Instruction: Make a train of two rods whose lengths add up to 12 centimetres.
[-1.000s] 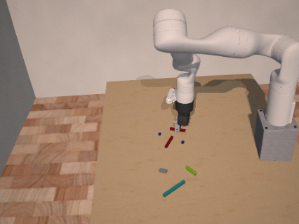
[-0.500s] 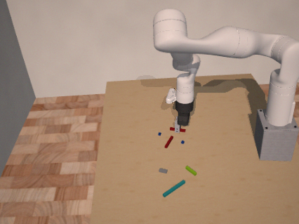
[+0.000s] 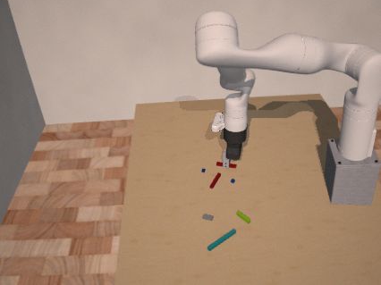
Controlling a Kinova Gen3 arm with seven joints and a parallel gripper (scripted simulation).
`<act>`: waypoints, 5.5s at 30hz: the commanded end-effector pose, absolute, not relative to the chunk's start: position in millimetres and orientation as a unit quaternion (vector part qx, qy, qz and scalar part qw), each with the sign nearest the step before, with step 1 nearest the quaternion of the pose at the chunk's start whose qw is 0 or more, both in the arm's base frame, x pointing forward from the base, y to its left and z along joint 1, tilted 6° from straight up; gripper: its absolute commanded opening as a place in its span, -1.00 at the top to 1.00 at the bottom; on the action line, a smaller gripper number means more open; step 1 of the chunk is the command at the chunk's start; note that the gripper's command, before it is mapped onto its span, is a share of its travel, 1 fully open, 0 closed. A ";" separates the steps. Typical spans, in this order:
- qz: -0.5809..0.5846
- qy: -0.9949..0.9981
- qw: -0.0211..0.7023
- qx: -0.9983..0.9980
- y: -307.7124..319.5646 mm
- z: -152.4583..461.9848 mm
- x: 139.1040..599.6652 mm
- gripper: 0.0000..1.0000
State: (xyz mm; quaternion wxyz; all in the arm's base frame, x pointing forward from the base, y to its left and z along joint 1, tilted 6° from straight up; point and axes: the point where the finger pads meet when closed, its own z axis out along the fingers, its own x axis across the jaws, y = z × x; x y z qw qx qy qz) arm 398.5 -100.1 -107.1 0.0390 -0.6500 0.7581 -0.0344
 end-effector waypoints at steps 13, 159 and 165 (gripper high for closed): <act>-0.035 0.758 0.040 -0.650 -100.2 -106.5 399.0 0.52; -0.022 0.915 0.048 -0.400 93.2 -8.8 377.0 0.52; -0.022 0.915 0.048 -0.400 93.4 -8.8 376.9 0.52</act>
